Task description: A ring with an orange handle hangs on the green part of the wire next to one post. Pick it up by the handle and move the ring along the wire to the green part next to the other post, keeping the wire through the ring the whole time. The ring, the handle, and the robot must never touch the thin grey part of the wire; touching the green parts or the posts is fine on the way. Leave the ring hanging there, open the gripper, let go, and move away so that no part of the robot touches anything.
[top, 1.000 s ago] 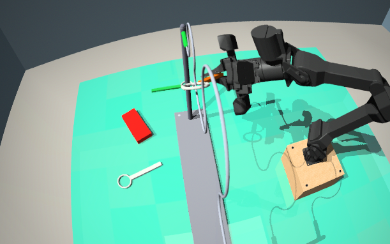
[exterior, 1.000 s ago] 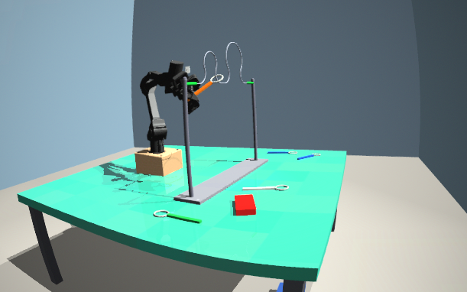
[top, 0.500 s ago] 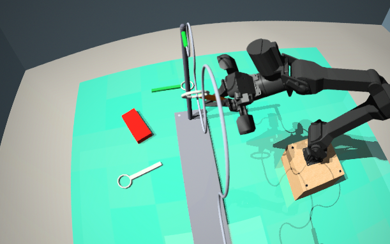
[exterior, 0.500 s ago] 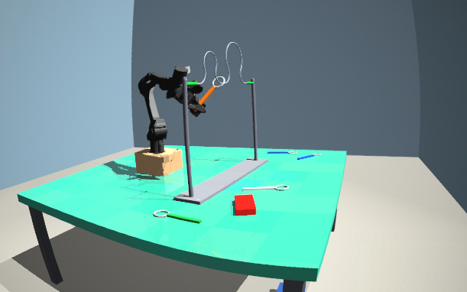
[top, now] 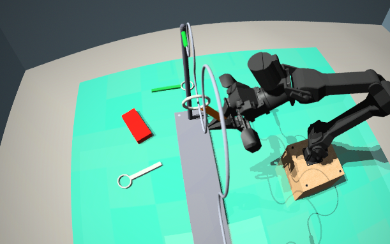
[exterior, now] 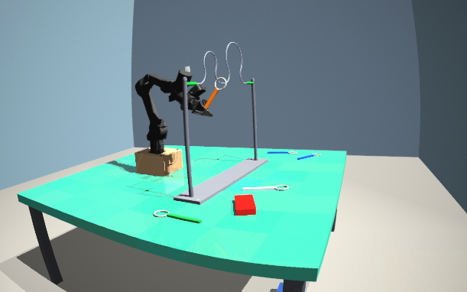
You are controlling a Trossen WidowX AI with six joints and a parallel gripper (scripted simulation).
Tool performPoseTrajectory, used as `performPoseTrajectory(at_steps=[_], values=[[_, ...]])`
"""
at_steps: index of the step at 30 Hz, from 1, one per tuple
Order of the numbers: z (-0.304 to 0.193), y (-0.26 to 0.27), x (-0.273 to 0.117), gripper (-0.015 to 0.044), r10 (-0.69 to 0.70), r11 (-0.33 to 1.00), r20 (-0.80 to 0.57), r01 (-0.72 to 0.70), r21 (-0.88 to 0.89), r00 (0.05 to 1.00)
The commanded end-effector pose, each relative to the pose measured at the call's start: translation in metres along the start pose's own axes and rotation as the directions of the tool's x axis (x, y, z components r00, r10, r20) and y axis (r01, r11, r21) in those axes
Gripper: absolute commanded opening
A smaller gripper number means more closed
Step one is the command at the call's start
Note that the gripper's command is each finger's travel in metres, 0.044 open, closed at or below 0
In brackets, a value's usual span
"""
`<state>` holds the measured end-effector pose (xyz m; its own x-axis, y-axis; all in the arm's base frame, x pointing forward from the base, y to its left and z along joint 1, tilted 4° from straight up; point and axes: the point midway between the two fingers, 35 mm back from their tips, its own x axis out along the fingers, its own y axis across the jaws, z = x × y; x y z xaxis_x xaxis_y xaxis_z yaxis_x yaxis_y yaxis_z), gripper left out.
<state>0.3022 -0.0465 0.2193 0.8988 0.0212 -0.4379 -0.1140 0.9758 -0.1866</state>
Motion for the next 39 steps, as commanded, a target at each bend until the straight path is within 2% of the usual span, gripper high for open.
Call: performPoseTrajectory(at_steps=[1,13,39], values=[[0.003,0.012,-0.002,-0.015,0.034,0.998,0.023,-0.035,0.054,0.999],[0.007,0.037,-0.001,-0.015,0.093,0.983,0.044,-0.099,0.157,0.995],[0.015,0.075,-0.001,-0.015,0.147,0.954,0.071,-0.16,0.253,0.987]])
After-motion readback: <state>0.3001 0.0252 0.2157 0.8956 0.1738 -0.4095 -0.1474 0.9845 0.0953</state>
